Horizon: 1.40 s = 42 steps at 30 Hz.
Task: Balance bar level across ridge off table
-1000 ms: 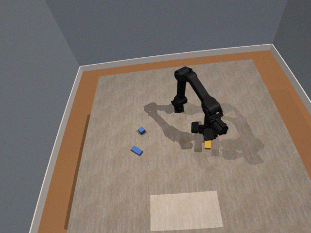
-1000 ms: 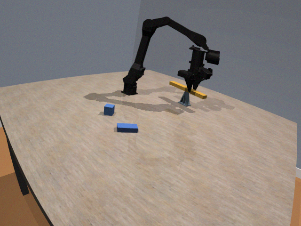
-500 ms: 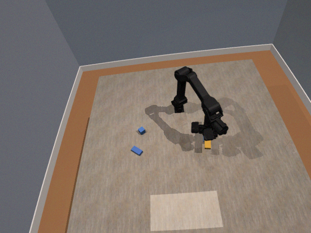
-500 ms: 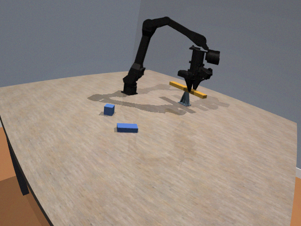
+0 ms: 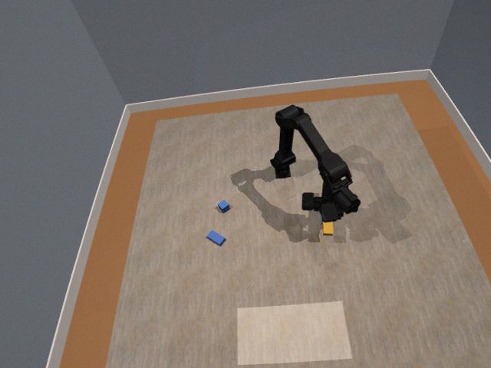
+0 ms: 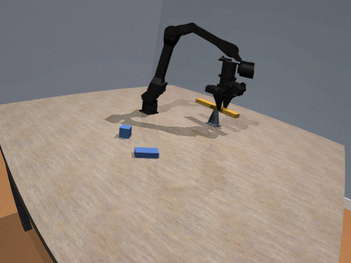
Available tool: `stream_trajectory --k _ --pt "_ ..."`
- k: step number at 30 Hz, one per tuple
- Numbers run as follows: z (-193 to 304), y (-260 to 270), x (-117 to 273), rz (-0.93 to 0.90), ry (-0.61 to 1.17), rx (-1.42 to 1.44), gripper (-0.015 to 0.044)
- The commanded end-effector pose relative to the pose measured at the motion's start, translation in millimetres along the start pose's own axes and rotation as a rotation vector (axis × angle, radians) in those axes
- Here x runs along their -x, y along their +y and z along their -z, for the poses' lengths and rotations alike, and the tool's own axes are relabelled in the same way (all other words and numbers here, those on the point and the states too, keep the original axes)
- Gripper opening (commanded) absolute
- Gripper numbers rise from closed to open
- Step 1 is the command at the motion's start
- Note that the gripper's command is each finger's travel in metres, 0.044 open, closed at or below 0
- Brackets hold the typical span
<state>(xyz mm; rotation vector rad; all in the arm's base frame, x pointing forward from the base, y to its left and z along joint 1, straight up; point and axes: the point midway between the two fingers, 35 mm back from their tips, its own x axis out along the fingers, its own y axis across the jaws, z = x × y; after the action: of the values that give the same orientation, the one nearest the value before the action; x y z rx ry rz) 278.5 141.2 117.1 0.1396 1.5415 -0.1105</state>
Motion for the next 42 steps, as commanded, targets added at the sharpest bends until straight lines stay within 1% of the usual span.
stream_trajectory --k 1,2,13,22,23,27,35,37,42 --pt "0 0 0 0.000 0.000 0.000 0.0173" --pt "0 0 0 0.000 0.000 0.000 0.0185" --pt "0 0 0 0.000 0.000 0.000 0.0185" --pt "0 0 0 0.000 0.000 0.000 0.0421" --pt "0 0 0 0.000 0.000 0.000 0.0440" --pt "-1 1 7 0.000 0.000 0.000 0.0440" --pt "-1 1 93 -0.006 -0.007 0.000 0.0440" --pt "0 0 100 -0.006 -0.008 0.000 0.0440" --pt "0 0 100 -0.006 -0.008 0.000 0.0440"
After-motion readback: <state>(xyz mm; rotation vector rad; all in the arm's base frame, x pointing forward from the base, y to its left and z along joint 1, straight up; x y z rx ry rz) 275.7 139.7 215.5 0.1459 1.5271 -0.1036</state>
